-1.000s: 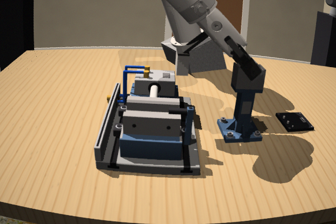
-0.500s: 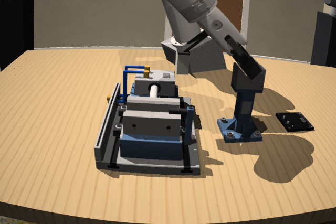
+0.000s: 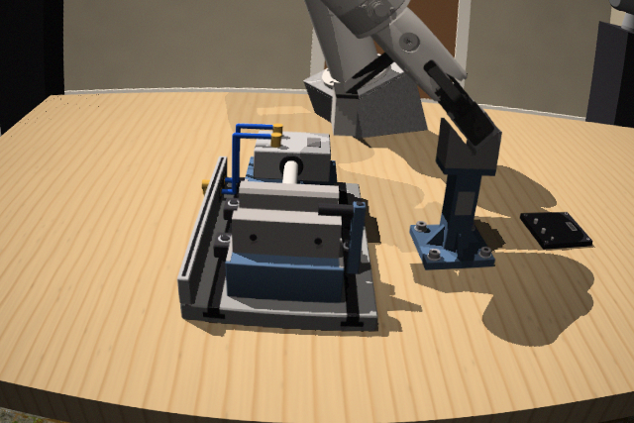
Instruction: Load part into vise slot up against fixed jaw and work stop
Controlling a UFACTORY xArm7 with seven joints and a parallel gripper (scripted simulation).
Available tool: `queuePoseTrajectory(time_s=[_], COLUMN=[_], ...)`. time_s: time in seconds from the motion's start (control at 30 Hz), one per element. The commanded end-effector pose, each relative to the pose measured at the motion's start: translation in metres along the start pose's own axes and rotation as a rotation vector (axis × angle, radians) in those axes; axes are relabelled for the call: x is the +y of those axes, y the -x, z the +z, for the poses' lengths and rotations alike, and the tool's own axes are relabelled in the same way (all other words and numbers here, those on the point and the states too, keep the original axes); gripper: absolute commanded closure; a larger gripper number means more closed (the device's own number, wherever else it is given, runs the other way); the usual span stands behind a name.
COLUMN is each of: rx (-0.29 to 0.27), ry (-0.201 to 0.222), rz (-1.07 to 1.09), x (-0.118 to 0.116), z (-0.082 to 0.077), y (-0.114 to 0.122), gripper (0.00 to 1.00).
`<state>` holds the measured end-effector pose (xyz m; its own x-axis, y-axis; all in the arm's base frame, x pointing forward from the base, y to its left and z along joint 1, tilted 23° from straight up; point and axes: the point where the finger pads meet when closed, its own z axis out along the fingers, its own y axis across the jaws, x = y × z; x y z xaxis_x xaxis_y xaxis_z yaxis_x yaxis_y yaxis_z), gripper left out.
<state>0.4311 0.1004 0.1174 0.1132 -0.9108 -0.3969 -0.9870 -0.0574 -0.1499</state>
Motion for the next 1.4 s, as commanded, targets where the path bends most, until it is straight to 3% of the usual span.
queuePoseTrajectory(time_s=[0.0, 1.37], rx=[0.0, 0.0], ry=[-0.003, -0.003], rz=[-0.003, -0.003], x=[-0.001, -0.001], z=[-0.003, -0.016], y=[0.003, 0.016], gripper=[1.0, 1.0])
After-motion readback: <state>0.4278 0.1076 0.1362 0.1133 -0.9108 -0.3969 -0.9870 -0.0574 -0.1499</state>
